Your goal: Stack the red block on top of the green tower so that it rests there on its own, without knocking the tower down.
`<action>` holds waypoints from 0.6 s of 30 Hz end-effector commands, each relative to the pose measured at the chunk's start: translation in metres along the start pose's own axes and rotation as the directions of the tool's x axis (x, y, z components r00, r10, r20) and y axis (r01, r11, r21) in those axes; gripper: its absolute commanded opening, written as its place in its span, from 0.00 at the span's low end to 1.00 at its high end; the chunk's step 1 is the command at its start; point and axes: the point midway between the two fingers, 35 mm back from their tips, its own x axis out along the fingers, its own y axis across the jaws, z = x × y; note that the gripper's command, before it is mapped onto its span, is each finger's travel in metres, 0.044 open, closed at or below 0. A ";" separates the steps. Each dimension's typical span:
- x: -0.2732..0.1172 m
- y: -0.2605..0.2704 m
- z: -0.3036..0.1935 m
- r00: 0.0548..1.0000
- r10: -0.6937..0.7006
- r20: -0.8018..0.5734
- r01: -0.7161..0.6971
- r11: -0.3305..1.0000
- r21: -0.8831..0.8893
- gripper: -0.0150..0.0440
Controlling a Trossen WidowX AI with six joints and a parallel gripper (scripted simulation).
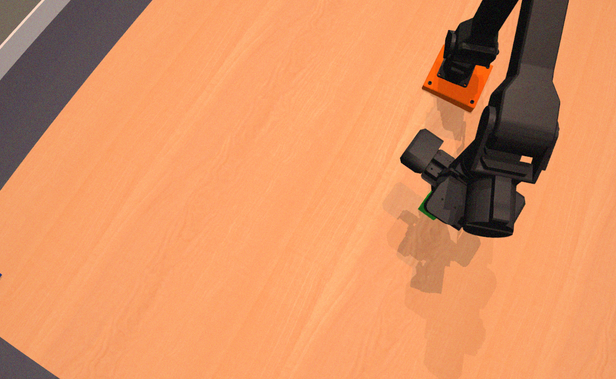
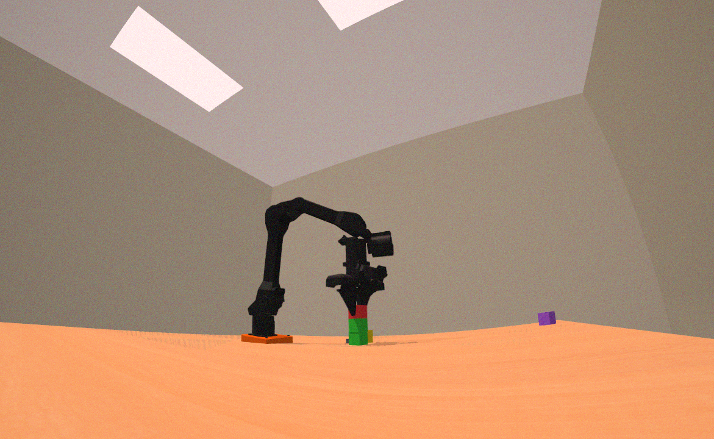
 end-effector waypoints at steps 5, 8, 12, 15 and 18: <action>-0.001 0.000 0.000 1.000 -0.001 -0.002 0.001 1.000 0.000 0.43; -0.001 0.000 0.000 1.000 -0.001 -0.002 0.001 1.000 0.000 0.57; -0.001 0.000 0.000 1.000 -0.001 -0.002 0.001 1.000 0.000 0.74; -0.001 0.000 0.000 1.000 -0.001 -0.002 0.001 1.000 0.000 0.88; -0.001 0.000 0.000 1.000 -0.001 -0.002 0.001 1.000 0.000 1.00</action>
